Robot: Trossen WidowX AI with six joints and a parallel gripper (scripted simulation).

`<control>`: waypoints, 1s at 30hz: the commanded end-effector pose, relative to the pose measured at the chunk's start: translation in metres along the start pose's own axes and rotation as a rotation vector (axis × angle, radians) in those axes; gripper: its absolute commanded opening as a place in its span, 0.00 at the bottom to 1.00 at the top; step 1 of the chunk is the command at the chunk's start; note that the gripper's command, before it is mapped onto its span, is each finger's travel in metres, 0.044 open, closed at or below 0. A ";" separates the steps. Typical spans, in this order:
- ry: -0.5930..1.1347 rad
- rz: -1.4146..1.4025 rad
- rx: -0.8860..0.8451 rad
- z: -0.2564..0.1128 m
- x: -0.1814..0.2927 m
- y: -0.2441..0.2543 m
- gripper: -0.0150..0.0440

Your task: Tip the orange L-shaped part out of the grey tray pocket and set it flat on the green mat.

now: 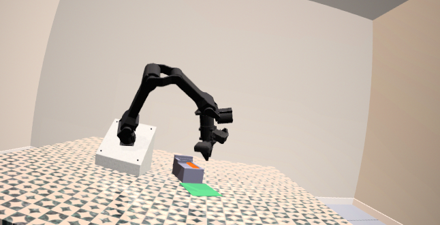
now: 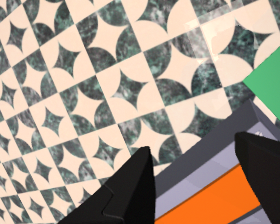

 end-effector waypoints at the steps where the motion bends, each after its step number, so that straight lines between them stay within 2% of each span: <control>1: 0.117 -0.300 0.083 -0.010 0.045 0.051 0.56; 7: 0.232 -0.666 0.241 -0.030 0.104 0.092 0.56; 19: 0.235 -0.677 0.247 -0.030 0.106 0.093 0.56; 22: 0.235 -0.677 0.247 -0.014 0.107 0.089 0.56; 27: 0.235 -0.677 0.250 0.037 0.115 0.071 0.56; 30: 0.235 -0.677 0.250 0.040 0.116 0.070 0.56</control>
Point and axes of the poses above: the point midway between the two fingers, 35 mm back from their tips, its own z axis out along the fingers, its own y axis across the jaws, x = y × z, the point moved 3 cm from there along -z, back along the fingers, and after that the axes turned 4 degrees about -z, right-handed, at the moved point
